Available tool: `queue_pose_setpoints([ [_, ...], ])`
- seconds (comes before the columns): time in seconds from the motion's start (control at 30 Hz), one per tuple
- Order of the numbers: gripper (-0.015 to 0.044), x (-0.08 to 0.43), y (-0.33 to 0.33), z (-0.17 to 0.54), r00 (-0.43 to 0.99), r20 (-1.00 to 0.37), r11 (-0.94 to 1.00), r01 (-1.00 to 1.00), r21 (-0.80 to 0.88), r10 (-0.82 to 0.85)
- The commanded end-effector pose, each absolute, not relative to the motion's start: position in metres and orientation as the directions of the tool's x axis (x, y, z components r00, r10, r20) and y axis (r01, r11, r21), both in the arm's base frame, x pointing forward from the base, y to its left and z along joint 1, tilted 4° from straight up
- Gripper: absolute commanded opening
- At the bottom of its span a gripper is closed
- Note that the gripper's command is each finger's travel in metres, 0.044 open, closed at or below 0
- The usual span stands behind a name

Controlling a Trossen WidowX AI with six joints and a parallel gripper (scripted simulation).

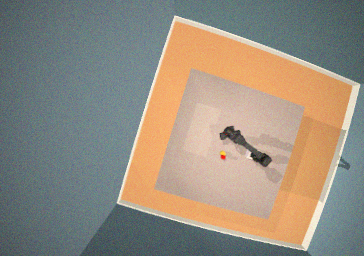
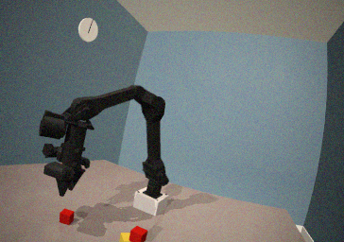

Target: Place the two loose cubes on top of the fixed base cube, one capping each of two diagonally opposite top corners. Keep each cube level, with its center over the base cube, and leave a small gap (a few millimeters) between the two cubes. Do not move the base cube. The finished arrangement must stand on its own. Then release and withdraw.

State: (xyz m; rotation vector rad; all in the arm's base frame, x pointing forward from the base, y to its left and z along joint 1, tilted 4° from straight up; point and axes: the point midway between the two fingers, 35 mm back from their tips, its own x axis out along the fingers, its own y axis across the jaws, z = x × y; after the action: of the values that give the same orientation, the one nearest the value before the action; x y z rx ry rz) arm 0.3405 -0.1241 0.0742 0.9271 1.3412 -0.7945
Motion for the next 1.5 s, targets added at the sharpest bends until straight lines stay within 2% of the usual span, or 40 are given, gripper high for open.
queue_pose_setpoints([
  [0.0,0.0265,0.335,-0.120,0.041,0.055,-0.997,0.439,0.895,0.076,0.060],
  [1.23,0.0265,0.338,-0.117,-0.007,0.055,-0.997,0.439,0.895,0.076,0.060],
  [1.43,0.0107,0.338,-0.117,-0.007,0.055,-0.997,0.439,0.895,0.076,0.060],
  [1.47,0.0105,0.338,-0.117,-0.007,0.055,-0.997,0.439,0.895,0.076,0.060],
])
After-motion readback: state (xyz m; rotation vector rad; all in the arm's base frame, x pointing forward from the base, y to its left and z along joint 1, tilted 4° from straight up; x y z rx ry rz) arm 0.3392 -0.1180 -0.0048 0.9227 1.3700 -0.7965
